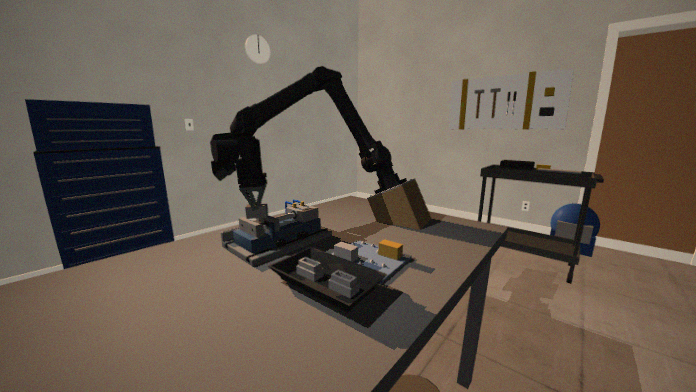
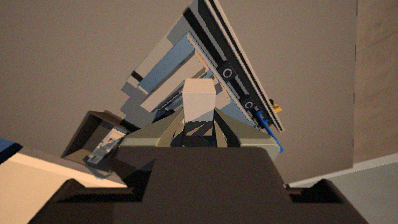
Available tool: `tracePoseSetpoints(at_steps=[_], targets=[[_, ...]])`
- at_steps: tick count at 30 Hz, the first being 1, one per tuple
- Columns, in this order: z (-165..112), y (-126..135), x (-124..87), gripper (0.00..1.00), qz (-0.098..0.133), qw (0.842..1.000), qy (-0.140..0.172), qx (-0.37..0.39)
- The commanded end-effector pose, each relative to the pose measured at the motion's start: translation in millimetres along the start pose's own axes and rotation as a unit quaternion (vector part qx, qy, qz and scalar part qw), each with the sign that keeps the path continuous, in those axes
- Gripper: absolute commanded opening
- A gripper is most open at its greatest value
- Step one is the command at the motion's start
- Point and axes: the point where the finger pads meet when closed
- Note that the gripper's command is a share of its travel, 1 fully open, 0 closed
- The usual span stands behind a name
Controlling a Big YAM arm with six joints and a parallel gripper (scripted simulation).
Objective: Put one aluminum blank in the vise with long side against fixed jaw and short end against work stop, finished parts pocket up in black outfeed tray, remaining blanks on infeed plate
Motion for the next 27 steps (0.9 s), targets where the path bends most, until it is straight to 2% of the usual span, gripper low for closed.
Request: tracePoseSetpoints(at_steps=[1,27], targets=[[25,6,-43,0.00,0.020,0.999,-0.039,0.012],[24,6,-57,0.00,0.020,0.999,-0.040,0.012]])
Point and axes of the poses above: the point where the finger pads meet when closed, its own x axis out along the fingers, its own y axis across the jaws, z = x × y, and after that the axes turned 8 degrees about -x, right-handed
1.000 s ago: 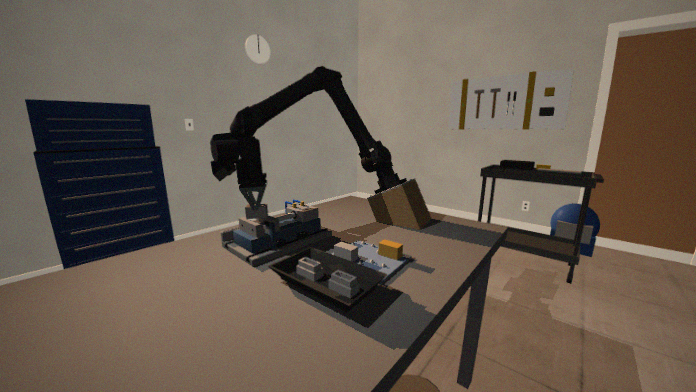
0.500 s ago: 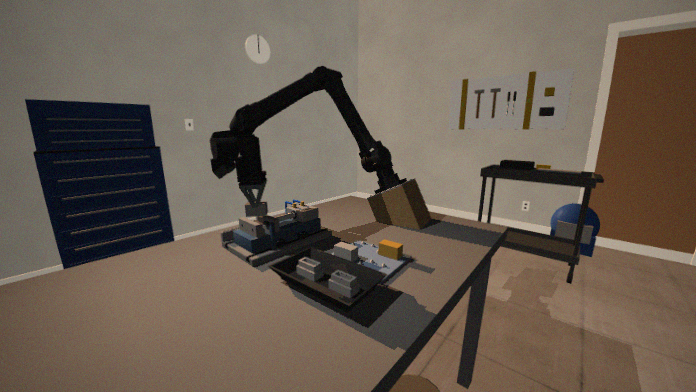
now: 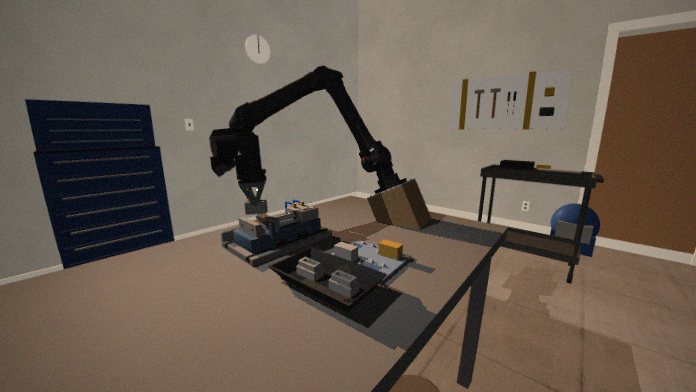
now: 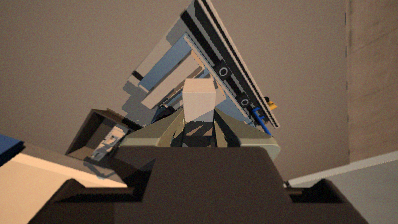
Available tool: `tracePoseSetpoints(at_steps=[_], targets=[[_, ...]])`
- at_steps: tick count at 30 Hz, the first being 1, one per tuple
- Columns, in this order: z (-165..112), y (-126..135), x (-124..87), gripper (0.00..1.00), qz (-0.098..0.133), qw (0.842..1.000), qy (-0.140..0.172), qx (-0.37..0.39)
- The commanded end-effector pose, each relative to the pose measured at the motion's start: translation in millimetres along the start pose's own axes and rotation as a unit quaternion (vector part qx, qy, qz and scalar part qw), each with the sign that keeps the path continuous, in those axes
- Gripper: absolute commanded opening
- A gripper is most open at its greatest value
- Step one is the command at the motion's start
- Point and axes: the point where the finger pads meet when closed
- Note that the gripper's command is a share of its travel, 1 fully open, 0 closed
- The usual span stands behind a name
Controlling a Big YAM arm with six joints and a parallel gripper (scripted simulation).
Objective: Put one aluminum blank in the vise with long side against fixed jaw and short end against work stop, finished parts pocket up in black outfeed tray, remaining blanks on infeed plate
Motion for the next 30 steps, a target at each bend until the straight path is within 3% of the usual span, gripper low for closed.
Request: tracePoseSetpoints(at_steps=[1,30], targets=[[22.6,10.9,-46.1,0.00,0.021,0.999,-0.041,0.008],[22.7,11.0,-49.5,0.00,0.022,0.999,-0.042,0.008]])
Point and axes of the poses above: the point where the finger pads meet when closed, its own x axis out along the fingers, its own y axis across the jaws, z = x × y, and after that the axes turned 8 degrees about -x, right-handed
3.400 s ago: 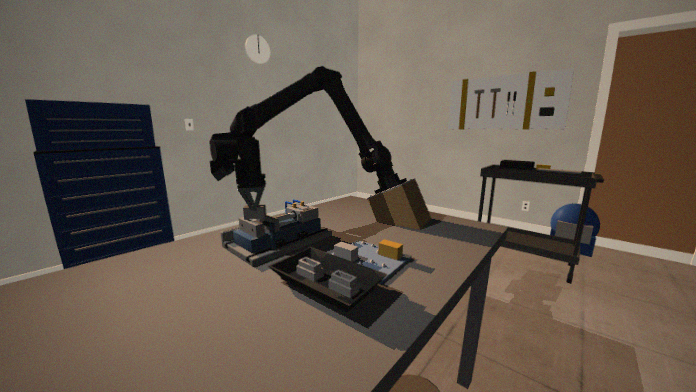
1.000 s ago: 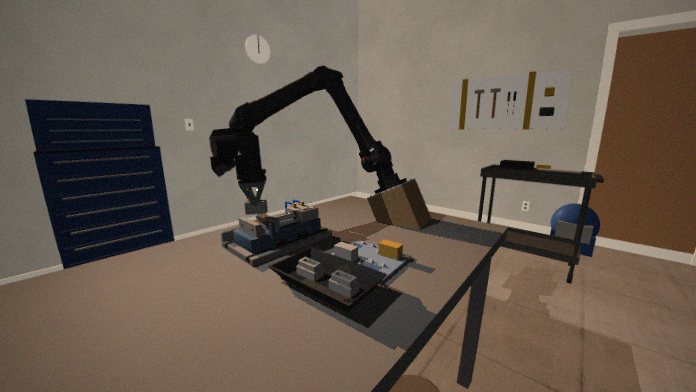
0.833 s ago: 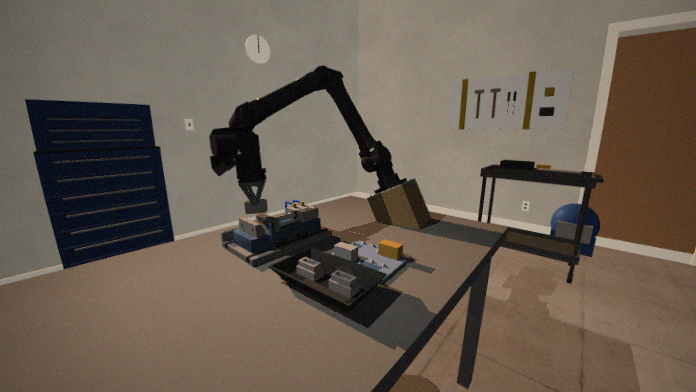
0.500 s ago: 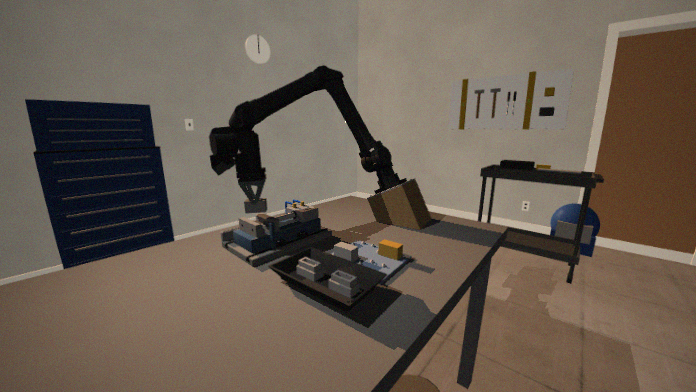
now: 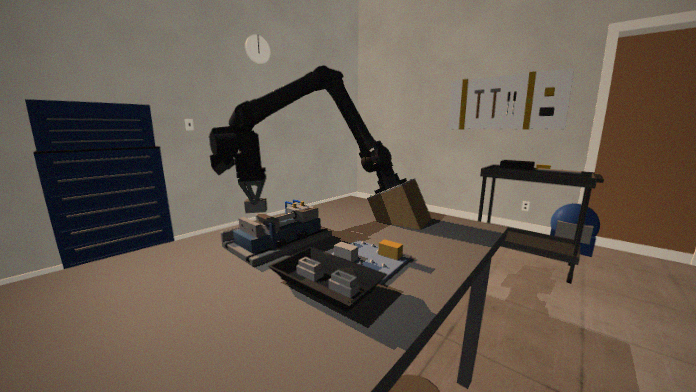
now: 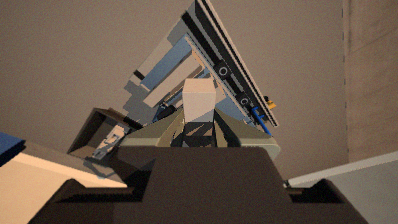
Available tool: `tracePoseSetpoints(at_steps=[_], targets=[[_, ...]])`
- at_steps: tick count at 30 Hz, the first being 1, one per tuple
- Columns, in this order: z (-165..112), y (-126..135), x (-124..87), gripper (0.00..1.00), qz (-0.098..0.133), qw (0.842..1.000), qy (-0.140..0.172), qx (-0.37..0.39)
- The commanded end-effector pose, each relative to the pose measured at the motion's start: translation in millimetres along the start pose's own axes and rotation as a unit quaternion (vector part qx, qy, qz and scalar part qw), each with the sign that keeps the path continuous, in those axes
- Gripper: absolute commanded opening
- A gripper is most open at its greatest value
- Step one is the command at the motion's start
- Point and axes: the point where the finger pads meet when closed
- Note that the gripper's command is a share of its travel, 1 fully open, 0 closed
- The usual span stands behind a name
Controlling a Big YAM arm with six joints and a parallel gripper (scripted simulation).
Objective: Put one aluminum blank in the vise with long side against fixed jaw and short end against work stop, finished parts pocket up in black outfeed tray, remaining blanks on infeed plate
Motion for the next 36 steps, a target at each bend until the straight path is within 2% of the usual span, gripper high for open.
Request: tracePoseSetpoints(at_steps=[1,11,15,19,26,28,32,36], targets=[[22,11,-45,0.00,0.021,0.999,-0.041,0.010],[22,12,-45,0.00,0.024,0.996,-0.040,0.074],[21,14,-45,0.00,0.027,0.989,-0.039,0.143],[20,16,-45,0.00,0.031,0.973,-0.037,0.226],[18,21,-41,0.00,0.035,0.933,-0.032,0.357],[18,21,-41,0.00,0.035,0.933,-0.032,0.357],[17,23,-39,0.00,0.036,0.914,-0.029,0.404],[17,24,-38,0.00,0.036,0.904,-0.028,0.426]])
Point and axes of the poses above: the point where the finger pads meet when closed, its own x axis out along the fingers, its own y axis across the jaws, z = x × y, and after that the axes turned 8 degrees about -x, right-handed
